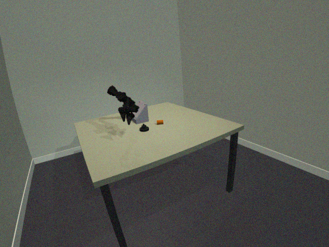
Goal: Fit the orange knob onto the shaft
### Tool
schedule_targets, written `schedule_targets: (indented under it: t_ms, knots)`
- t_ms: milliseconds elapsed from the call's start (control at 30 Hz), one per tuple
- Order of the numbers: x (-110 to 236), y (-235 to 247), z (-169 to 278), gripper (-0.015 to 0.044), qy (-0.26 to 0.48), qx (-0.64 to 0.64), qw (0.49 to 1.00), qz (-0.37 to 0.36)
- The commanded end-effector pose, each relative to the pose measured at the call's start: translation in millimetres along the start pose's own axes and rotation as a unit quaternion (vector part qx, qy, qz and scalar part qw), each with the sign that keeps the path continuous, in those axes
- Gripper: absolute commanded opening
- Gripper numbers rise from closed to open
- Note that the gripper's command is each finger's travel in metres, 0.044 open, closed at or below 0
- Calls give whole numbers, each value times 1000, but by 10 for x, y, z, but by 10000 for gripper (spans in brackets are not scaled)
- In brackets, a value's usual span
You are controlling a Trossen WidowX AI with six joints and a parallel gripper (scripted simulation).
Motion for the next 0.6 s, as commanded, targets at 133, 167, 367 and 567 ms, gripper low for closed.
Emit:
schedule_targets:
  t_ms: [133, 167, 367, 567]
  knots:
    - [265, 640, -998, 440, -96, 17, 992, -81]
    - [307, 735, -1105, 440, -103, 21, 990, -94]
    - [601, 1373, -1659, 440, -126, 48, 975, -176]
    - [965, 2138, -1990, 440, -107, 100, 954, -261]
Point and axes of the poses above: the point midway between the two fingers, 35 mm back from their tips, its own x axis back along the fingers, its own y axis across the jaws, z = x × y, the point moved 9 cm from there along x, back along the fingers, and after that the axes turned 3 degrees about x, right-handed, at the moved point
